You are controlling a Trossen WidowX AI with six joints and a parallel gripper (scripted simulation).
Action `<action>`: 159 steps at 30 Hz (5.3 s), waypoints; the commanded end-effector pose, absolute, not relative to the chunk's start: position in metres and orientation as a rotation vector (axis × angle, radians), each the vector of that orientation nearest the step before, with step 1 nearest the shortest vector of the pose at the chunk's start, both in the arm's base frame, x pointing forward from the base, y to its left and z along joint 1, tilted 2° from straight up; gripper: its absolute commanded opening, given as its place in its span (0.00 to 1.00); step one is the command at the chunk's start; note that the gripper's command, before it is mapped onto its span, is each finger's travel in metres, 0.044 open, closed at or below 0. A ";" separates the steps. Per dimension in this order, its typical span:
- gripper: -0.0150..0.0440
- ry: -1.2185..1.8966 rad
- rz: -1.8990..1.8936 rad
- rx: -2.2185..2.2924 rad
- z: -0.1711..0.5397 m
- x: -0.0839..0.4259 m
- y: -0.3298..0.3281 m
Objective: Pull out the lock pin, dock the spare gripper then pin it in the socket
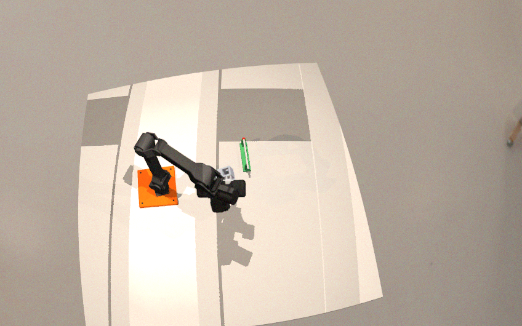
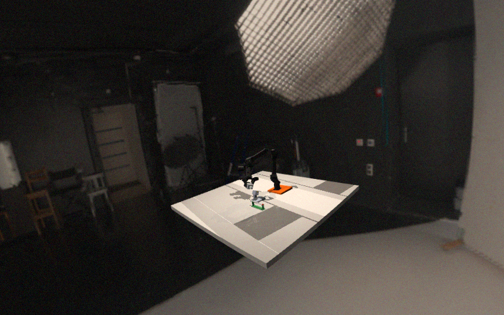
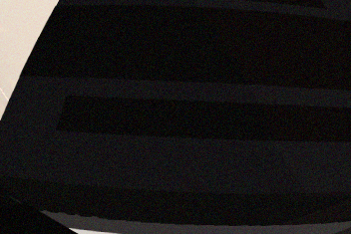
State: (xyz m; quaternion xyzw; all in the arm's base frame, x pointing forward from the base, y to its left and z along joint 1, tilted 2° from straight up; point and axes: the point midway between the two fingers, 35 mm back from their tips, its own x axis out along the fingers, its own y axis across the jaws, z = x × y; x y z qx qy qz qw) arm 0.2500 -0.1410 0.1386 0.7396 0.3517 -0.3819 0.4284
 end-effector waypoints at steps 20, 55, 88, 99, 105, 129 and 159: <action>0.25 1.086 -0.559 1.455 0.142 0.247 -0.124; 0.25 1.162 0.056 0.846 0.149 0.240 -0.099; 0.25 0.985 0.577 0.280 0.159 0.235 -0.078; 0.25 0.880 0.723 0.093 0.164 0.234 -0.072; 0.25 0.815 0.795 -0.009 0.166 0.233 -0.068; 0.25 0.506 1.026 -0.414 0.178 0.231 -0.057; 0.25 0.168 1.155 -0.793 0.189 0.232 -0.048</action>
